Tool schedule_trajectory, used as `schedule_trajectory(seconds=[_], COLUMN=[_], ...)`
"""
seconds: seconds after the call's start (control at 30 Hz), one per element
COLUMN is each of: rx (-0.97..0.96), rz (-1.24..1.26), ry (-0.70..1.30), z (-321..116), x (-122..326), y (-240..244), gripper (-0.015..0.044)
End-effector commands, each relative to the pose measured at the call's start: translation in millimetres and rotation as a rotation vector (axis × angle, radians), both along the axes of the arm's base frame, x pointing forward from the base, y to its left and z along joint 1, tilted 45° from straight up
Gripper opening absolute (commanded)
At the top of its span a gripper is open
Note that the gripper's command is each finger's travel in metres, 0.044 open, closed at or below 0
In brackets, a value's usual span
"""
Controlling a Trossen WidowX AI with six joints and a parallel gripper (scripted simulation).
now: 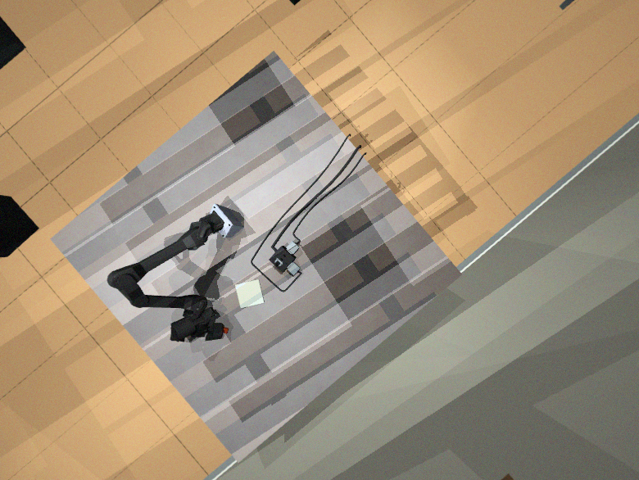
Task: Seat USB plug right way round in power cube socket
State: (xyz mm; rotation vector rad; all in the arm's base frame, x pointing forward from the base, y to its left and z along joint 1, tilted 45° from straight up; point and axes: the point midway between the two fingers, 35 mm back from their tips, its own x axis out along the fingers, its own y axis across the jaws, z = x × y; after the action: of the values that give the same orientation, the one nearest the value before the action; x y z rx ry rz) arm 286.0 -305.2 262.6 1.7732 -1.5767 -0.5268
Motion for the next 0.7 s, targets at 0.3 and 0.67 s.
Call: schedule_trajectory(seconds=[0.3,0.67], rx=[0.213,0.347], rz=[0.36,0.662], ry=[0.542,1.258], z=[-98.7,-207.2], x=[111.7,129.0], y=[93.1,236.8], gripper=[0.044,0.044])
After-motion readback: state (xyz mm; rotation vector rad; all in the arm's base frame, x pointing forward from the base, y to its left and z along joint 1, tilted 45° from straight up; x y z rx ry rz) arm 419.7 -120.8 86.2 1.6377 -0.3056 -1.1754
